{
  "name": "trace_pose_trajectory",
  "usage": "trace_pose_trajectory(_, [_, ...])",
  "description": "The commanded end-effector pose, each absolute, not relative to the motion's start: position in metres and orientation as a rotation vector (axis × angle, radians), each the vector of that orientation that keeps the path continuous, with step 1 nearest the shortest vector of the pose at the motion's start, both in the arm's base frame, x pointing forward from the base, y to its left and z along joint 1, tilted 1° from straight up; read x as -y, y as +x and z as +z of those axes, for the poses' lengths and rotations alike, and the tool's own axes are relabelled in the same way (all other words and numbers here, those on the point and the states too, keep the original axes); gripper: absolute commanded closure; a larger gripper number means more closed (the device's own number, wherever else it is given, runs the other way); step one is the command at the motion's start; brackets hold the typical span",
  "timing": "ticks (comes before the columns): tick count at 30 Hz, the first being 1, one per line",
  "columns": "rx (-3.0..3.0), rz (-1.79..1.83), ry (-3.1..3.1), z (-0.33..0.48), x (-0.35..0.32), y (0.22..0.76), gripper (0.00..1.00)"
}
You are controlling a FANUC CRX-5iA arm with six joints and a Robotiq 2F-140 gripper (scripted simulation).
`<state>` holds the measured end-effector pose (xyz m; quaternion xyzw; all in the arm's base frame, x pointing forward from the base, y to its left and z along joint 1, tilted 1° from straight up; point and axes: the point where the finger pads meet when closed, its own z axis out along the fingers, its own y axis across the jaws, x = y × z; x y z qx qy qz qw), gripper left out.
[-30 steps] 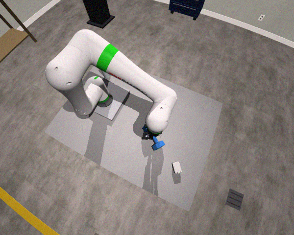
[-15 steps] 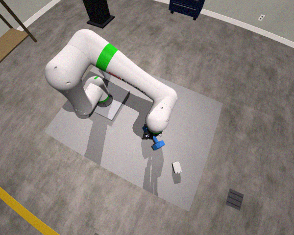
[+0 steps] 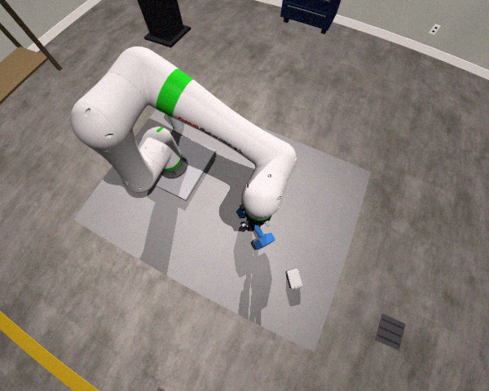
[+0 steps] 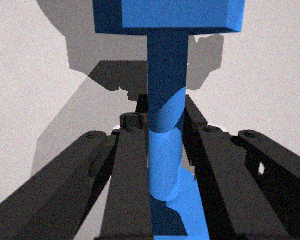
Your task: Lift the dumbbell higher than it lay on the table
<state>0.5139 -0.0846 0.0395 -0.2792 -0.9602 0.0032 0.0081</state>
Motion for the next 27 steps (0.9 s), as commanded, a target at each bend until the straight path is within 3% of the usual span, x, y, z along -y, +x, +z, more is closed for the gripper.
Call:
trace_pose_trajectory(1, [3.003,0.01,-0.873,0.049,0.085,0.514,0.9])
trace_pose_trajectory(27, [3.003,0.01,-0.873,0.104,0.085,0.515,0.9])
